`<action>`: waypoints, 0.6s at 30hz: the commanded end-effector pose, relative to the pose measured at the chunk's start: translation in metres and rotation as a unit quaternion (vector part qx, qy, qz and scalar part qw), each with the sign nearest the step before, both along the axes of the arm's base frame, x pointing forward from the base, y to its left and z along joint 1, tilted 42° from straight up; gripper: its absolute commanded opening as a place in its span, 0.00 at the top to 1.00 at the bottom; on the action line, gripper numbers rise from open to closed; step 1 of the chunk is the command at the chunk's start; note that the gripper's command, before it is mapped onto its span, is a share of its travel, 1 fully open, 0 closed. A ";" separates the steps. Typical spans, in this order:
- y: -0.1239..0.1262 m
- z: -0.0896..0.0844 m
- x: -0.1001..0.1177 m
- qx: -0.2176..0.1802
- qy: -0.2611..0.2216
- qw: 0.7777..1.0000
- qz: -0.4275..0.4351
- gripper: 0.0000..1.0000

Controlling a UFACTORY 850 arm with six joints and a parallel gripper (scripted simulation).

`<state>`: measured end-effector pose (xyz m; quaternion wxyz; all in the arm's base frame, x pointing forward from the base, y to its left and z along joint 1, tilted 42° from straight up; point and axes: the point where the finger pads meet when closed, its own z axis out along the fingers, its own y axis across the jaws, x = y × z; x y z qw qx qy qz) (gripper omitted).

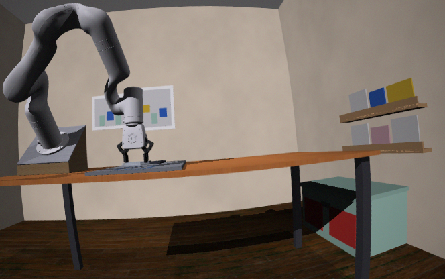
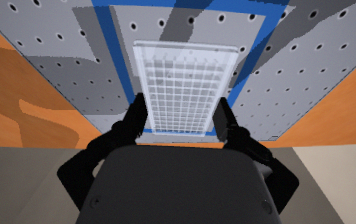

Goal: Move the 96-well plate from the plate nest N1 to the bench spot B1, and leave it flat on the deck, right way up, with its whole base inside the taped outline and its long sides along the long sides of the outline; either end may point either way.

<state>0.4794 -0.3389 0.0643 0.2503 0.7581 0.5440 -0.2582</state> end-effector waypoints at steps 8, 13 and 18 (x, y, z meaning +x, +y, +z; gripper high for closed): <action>-0.001 0.000 0.001 0.000 -0.001 1.000 0.000 1.00; -0.001 -0.001 0.000 0.000 -0.001 1.000 0.000 1.00; -0.002 -0.002 0.000 0.000 -0.001 1.000 0.000 1.00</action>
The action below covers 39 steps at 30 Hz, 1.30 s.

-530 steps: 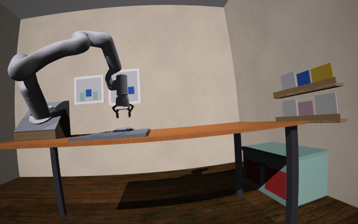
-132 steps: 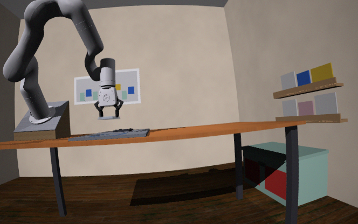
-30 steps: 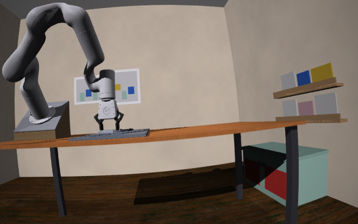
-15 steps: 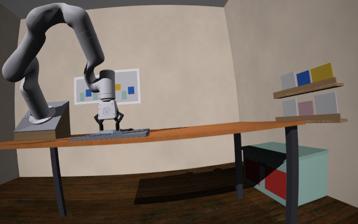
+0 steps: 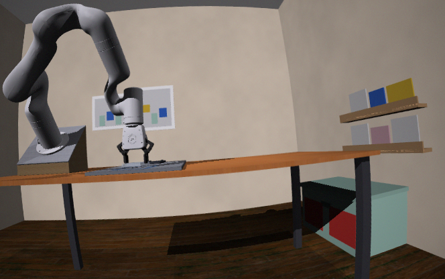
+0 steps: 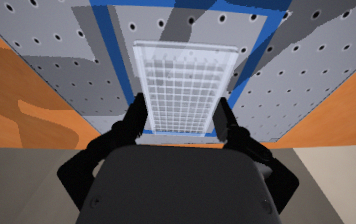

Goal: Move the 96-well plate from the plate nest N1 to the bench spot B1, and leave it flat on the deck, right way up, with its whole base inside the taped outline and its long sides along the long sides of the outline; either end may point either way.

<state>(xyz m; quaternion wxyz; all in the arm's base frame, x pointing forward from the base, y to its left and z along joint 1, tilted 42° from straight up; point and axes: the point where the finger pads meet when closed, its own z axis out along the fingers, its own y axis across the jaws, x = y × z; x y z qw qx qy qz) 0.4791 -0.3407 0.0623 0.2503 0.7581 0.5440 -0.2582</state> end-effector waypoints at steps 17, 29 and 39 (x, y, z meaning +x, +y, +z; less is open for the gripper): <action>-0.002 -0.002 0.000 0.000 -0.001 1.000 0.000 1.00; -0.003 -0.003 0.000 0.000 -0.001 1.000 0.000 1.00; -0.004 -0.004 0.000 0.000 -0.001 1.000 0.000 1.00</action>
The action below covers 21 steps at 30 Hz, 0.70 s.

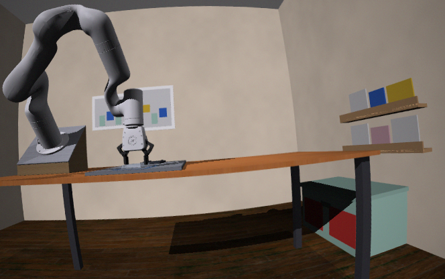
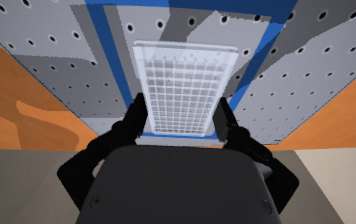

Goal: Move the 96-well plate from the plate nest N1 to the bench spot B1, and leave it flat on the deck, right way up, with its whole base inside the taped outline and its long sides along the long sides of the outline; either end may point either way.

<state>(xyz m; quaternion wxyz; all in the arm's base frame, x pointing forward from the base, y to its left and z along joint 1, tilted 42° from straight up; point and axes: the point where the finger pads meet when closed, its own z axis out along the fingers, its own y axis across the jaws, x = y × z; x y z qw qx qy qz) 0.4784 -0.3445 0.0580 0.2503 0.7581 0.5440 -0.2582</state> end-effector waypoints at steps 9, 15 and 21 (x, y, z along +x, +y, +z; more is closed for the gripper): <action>-0.001 -0.001 0.000 0.000 -0.001 1.000 0.000 0.00; -0.001 -0.001 0.000 0.000 -0.001 1.000 0.000 0.00; -0.001 -0.001 0.000 0.000 -0.001 1.000 0.000 0.00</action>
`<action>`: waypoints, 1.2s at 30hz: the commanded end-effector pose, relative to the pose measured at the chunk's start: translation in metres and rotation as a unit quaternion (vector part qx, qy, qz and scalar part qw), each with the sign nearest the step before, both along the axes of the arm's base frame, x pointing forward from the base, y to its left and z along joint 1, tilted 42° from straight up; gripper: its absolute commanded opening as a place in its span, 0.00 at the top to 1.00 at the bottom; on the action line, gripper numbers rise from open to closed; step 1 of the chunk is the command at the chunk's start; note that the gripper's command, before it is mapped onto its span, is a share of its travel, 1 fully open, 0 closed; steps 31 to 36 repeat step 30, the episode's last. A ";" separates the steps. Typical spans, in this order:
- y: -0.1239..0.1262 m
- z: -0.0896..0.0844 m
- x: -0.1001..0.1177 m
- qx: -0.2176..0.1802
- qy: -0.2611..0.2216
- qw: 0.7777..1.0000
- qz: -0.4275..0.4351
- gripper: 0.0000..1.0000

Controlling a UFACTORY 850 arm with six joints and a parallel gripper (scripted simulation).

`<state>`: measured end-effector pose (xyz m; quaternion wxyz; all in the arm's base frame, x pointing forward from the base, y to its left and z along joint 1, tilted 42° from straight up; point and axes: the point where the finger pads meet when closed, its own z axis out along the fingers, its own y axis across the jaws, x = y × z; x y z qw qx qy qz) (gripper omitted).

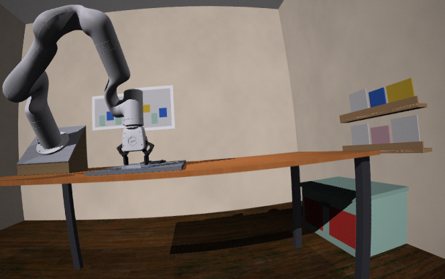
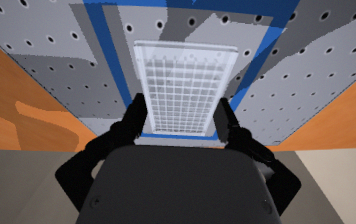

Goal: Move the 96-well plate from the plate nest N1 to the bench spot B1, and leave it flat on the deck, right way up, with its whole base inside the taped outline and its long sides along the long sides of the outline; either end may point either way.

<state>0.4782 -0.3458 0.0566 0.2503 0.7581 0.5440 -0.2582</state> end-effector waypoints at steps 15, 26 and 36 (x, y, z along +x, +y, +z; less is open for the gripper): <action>0.000 0.001 0.001 0.000 -0.001 1.000 0.000 0.00; 0.004 0.004 0.001 0.000 -0.001 1.000 0.000 0.00; 0.004 0.004 0.001 0.000 -0.001 1.000 0.000 0.00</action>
